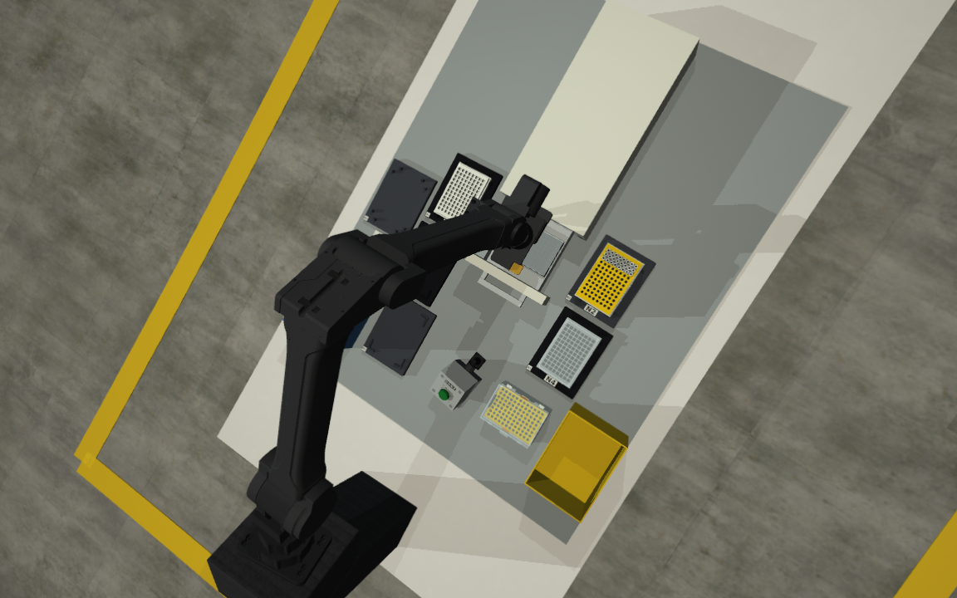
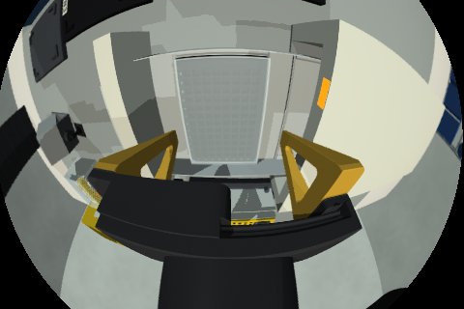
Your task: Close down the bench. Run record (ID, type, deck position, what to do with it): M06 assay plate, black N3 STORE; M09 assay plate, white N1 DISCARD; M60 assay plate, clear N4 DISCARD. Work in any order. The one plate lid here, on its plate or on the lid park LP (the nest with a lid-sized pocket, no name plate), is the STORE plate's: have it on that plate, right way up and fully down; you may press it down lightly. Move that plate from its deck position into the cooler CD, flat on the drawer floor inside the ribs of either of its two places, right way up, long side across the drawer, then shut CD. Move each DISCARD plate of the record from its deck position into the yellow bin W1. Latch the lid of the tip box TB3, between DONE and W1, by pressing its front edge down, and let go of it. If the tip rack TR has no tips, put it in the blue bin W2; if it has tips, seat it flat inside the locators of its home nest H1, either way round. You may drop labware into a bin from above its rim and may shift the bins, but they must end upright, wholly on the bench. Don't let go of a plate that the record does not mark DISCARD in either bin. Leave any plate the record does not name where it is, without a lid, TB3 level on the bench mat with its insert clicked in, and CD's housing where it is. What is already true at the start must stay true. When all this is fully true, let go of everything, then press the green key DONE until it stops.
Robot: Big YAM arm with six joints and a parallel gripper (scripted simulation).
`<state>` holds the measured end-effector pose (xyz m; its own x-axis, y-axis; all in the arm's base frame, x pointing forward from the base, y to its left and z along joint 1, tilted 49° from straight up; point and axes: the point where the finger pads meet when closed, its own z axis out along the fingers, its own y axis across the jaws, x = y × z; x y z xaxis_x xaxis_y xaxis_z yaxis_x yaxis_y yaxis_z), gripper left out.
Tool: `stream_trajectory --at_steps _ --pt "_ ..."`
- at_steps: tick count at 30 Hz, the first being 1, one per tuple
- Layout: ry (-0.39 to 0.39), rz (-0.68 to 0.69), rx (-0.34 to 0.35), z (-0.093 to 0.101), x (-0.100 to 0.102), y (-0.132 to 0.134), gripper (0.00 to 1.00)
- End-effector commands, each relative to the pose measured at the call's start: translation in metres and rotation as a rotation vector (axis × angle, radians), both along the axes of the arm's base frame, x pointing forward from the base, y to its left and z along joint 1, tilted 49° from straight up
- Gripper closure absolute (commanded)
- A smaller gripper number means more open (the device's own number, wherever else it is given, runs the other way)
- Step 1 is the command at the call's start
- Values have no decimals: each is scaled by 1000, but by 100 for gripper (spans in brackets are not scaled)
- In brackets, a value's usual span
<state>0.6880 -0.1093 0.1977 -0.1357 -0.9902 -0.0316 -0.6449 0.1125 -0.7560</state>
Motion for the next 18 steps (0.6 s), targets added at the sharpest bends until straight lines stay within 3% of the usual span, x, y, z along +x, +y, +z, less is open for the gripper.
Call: stream_trajectory --at_steps 1,3,12,15,17,18 --pt "-7 -3 2 15 -8 -1 0" --pt "14 -3 5 2 -8 -2 0" --pt "-25 -4 -3 33 -15 -3 0" --pt "-15 -5 -1 30 -21 -3 0" --pt "16 -5 4 11 -21 -3 0" --pt "16 -5 4 12 -22 -4 0"
